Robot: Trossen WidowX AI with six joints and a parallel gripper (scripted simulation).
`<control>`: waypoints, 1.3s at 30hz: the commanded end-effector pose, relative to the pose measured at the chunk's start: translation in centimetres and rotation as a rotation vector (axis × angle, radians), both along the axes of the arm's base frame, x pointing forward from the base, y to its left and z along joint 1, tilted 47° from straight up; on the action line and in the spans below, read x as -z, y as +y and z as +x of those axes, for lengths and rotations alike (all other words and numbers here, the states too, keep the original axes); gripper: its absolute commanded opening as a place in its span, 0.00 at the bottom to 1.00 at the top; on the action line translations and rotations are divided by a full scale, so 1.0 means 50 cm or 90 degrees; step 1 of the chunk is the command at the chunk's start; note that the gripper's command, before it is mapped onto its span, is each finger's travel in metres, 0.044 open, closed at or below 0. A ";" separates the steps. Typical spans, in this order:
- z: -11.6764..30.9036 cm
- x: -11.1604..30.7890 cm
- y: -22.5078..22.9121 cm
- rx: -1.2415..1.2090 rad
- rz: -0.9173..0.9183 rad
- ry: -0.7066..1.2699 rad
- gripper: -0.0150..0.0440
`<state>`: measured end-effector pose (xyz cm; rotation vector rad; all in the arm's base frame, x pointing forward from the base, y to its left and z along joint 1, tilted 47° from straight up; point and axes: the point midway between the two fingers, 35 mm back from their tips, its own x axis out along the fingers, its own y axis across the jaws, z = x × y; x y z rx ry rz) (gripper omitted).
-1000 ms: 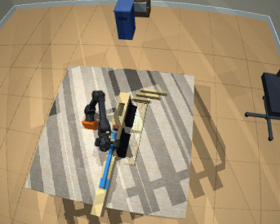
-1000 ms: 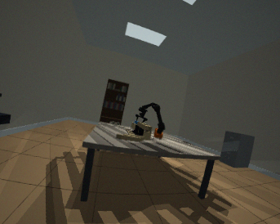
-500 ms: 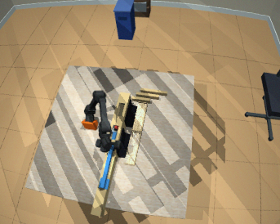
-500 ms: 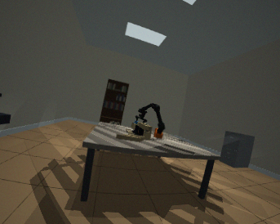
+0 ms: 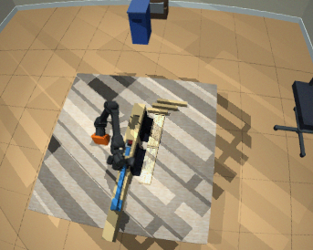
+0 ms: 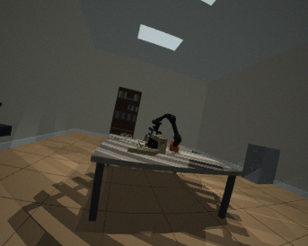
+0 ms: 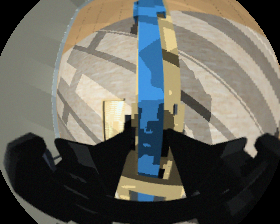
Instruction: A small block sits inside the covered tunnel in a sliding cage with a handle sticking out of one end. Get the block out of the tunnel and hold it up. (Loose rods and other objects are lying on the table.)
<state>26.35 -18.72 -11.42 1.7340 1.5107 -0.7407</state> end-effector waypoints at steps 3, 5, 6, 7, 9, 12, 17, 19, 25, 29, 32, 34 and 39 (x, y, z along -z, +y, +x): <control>0.001 -0.001 -0.001 0.000 0.000 0.000 0.38; 0.001 -0.001 -0.001 0.000 0.000 0.000 0.35; 0.001 -0.001 -0.001 0.000 0.000 0.000 0.34; 0.001 0.000 -0.001 0.000 0.000 0.000 0.30; 0.001 0.004 -0.005 0.000 0.000 0.000 0.25; 0.002 0.015 -0.015 0.000 0.000 0.000 0.25; 0.003 0.040 -0.036 0.001 0.001 0.001 0.25; 0.003 0.050 -0.044 0.002 0.002 0.001 0.25; 0.002 0.082 -0.067 0.003 0.003 0.002 0.25; 0.001 0.095 -0.076 0.003 0.004 0.003 0.25; 0.001 0.095 -0.076 0.003 0.004 0.003 0.25; -0.002 0.073 -0.070 0.001 0.007 0.005 0.34; -0.002 0.072 -0.071 0.001 0.007 0.005 0.57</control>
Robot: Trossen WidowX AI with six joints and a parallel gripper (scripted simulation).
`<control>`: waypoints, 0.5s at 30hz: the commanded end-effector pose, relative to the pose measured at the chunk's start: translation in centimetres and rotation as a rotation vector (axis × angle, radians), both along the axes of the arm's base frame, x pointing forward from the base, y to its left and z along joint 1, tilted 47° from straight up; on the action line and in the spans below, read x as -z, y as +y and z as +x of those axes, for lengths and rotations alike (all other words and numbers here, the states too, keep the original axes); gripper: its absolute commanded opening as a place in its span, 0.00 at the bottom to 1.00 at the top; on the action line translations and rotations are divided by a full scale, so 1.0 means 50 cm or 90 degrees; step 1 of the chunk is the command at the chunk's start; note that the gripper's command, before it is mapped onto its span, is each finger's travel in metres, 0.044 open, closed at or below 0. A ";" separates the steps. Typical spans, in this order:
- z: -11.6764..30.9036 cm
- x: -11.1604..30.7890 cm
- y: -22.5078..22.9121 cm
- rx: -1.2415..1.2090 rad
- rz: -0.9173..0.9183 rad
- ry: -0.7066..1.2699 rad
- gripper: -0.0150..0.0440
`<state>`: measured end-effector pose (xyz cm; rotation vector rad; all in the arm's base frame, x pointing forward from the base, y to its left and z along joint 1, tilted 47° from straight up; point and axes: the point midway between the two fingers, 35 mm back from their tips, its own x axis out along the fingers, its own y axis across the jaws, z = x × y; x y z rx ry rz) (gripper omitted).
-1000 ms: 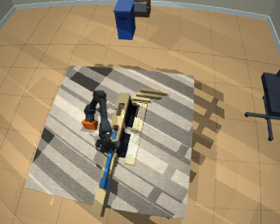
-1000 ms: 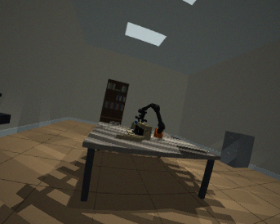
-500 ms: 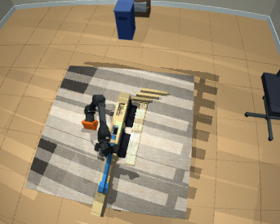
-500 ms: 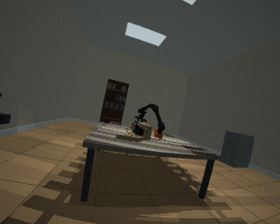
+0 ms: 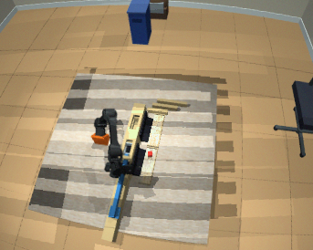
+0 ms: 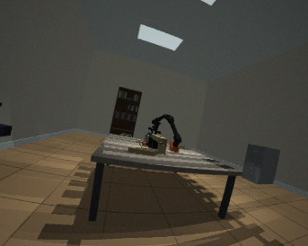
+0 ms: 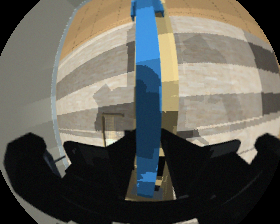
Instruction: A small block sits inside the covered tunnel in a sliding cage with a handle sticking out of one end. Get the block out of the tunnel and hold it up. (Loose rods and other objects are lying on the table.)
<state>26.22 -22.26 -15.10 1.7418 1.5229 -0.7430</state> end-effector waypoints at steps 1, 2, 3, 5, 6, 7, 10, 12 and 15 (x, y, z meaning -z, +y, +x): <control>0.001 -0.003 -0.003 0.000 0.000 0.000 0.61; 0.001 -0.006 -0.006 0.000 -0.001 -0.001 0.65; 0.001 -0.010 -0.010 0.001 -0.001 -0.001 0.70; 0.002 -0.019 -0.021 0.001 -0.001 -0.001 0.79; 0.003 -0.025 -0.027 0.001 -0.002 -0.001 0.83; 0.003 -0.032 -0.034 0.002 -0.002 -0.002 0.88; 0.003 -0.051 -0.053 0.002 -0.003 -0.002 1.00; 0.003 -0.056 -0.057 0.003 -0.004 -0.002 1.00; 0.004 -0.070 -0.018 0.005 0.002 0.000 1.00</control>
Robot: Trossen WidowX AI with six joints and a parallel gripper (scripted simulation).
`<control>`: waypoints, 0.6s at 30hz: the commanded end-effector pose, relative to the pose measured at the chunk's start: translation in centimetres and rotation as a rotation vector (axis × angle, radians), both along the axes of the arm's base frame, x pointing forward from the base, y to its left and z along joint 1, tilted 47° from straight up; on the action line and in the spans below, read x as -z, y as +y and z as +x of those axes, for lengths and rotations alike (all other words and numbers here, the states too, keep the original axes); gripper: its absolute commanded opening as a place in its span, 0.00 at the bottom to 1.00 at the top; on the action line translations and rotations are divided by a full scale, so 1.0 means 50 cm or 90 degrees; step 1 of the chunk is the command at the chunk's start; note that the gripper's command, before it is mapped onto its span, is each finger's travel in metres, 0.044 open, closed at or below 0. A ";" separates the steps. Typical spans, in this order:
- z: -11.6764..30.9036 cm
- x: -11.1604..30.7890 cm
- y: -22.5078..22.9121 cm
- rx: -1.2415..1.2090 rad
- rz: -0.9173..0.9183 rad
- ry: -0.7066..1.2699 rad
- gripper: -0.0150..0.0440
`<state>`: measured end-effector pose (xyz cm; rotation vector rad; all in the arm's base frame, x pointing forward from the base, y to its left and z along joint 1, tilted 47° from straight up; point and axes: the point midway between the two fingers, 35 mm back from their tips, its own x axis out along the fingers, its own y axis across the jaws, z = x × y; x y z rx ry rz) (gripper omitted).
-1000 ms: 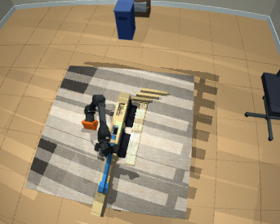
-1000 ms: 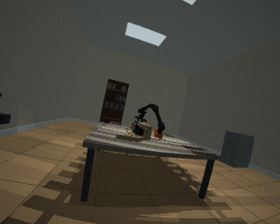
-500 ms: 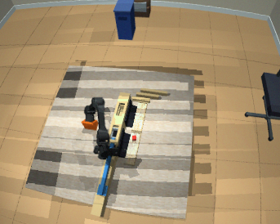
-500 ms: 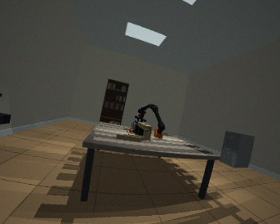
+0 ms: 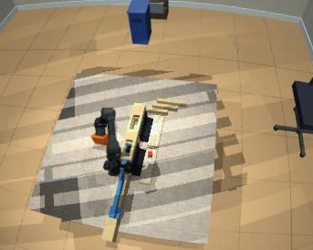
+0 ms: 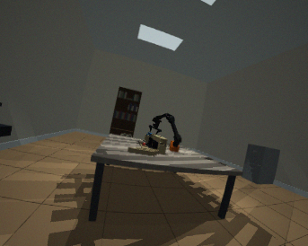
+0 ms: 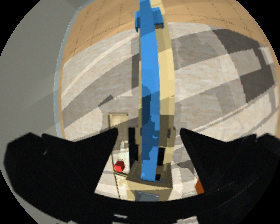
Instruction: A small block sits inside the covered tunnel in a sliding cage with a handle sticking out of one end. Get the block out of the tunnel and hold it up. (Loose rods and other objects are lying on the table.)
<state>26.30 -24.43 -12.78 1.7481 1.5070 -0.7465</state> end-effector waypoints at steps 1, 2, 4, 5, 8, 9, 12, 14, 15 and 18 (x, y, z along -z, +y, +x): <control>0.003 -0.045 0.042 -0.003 0.004 0.003 1.00; 0.002 -0.062 0.056 -0.004 0.003 0.002 1.00; 0.002 -0.075 0.068 -0.004 0.002 0.002 1.00; 0.002 -0.075 0.068 -0.004 0.002 0.002 1.00; 0.002 -0.075 0.068 -0.004 0.002 0.002 1.00; 0.002 -0.074 0.068 -0.004 0.002 0.002 1.00; 0.002 -0.071 0.071 -0.004 0.002 0.002 1.00; 0.002 -0.067 0.075 -0.004 0.002 0.002 1.00; 0.002 -0.065 0.077 -0.004 0.002 0.002 1.00; 0.001 -0.058 0.084 -0.004 0.002 0.002 1.00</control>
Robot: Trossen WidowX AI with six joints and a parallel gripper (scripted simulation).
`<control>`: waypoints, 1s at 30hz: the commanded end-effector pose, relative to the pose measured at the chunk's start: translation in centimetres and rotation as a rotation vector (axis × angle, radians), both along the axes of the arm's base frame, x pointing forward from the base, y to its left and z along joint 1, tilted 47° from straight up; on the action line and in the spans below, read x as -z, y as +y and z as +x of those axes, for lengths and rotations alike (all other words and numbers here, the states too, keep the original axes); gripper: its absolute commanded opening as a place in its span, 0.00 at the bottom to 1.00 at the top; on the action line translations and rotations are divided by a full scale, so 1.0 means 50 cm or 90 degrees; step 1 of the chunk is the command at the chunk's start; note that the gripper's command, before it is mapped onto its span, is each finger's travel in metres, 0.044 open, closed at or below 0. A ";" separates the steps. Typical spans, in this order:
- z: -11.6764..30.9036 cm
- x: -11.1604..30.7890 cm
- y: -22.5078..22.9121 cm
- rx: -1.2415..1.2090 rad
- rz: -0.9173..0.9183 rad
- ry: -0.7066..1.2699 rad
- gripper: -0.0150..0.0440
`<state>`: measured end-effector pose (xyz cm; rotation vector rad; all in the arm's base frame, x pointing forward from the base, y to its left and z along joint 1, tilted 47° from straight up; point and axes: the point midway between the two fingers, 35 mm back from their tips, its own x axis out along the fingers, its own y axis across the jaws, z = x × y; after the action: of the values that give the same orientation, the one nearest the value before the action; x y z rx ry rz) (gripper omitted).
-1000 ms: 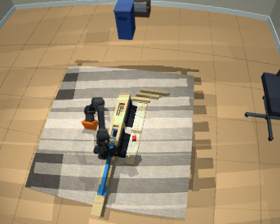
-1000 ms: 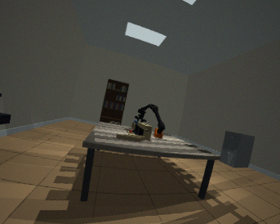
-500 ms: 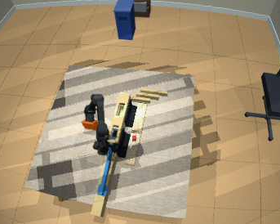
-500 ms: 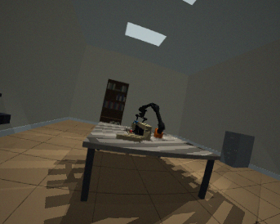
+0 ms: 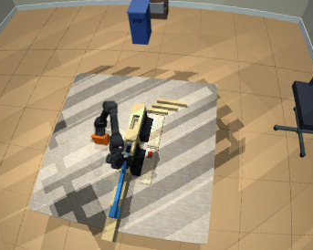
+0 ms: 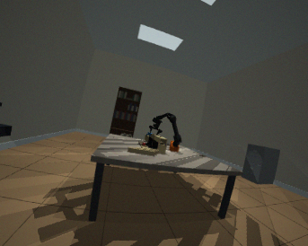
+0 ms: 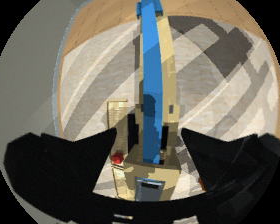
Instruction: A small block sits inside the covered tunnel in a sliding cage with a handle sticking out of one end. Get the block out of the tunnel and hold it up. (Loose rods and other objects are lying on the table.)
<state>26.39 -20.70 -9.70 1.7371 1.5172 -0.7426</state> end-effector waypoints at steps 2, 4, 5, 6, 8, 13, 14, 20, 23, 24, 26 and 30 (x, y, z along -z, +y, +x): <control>-0.001 0.008 0.014 0.003 0.003 0.000 1.00; -0.001 0.013 0.019 0.003 0.003 0.000 1.00; -0.001 0.015 0.021 0.003 0.003 0.000 1.00; -0.001 0.017 0.024 0.003 0.003 0.000 1.00; -0.002 0.022 0.028 0.003 0.003 0.000 1.00; -0.003 0.033 0.040 0.003 0.003 0.000 1.00; -0.003 0.035 0.043 0.003 0.003 0.000 1.00; 0.000 0.033 0.039 0.000 -0.003 -0.004 0.91; 0.000 0.033 0.039 0.000 -0.003 -0.004 0.78; 0.000 0.033 0.039 0.000 -0.003 -0.004 0.73; 0.000 0.033 0.039 0.000 -0.003 -0.004 0.64; 0.000 0.033 0.039 0.000 -0.003 -0.004 0.47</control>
<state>26.35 -18.73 -11.41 1.7340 1.5107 -0.7408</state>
